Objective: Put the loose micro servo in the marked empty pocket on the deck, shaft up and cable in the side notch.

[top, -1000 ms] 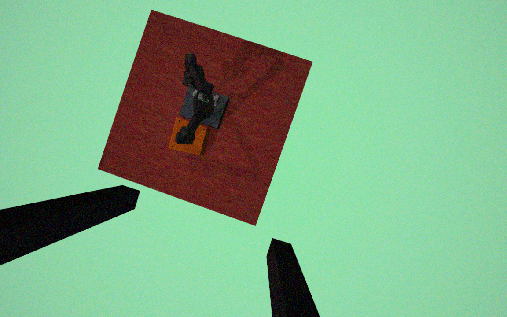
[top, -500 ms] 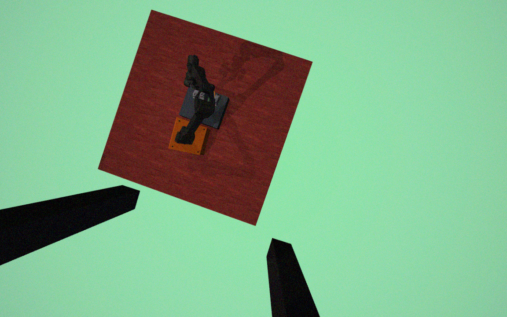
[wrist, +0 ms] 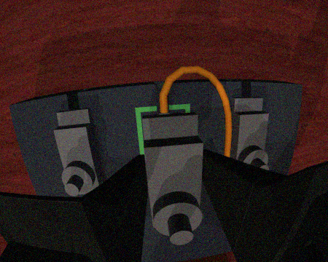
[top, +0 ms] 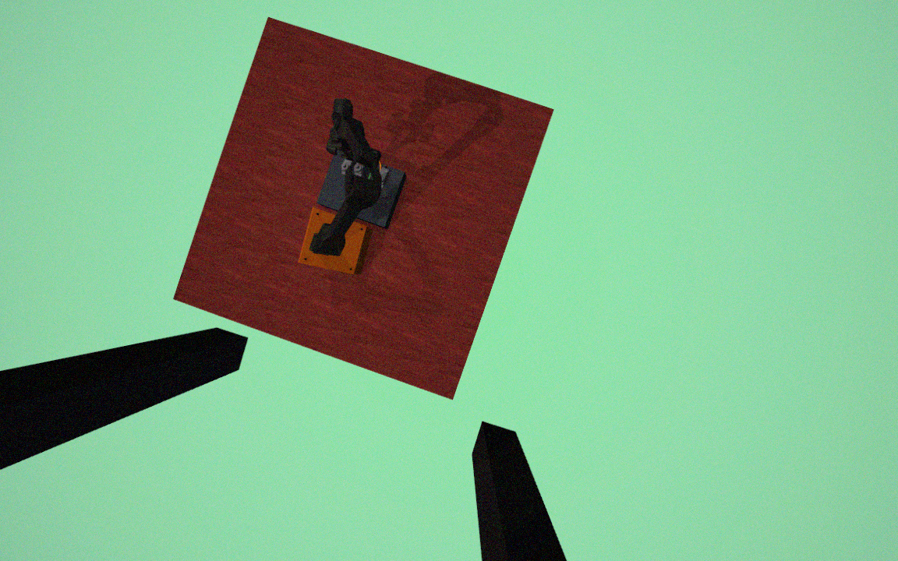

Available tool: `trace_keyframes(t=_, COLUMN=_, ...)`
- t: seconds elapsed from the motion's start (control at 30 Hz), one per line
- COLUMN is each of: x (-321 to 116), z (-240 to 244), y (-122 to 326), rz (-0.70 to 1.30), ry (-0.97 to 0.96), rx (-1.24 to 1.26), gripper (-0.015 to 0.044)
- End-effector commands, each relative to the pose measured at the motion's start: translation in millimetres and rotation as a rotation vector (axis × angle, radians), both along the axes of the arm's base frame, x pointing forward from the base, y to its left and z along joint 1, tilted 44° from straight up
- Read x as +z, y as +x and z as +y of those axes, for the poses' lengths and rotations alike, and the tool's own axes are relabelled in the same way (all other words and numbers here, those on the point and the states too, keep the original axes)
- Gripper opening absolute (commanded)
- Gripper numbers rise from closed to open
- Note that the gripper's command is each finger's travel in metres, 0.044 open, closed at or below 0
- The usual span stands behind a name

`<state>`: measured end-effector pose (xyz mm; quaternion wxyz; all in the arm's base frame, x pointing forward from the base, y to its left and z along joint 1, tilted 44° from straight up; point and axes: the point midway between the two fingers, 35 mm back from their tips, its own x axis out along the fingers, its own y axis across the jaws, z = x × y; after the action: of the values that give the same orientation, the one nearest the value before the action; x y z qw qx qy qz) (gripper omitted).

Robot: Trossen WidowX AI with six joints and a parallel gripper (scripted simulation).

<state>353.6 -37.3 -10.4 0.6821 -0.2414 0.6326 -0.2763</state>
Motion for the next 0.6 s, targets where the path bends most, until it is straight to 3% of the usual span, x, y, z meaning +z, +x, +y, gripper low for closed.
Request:
trace_keyframes(t=0.0, x=-2.4, z=-2.6, y=0.1, rz=0.003, ry=-0.004, rx=0.004, gripper=0.0)
trace_keyframes(t=0.57, x=-12.6, z=-12.3, y=0.7, rz=0.003, ry=-0.004, rx=0.004, gripper=0.0)
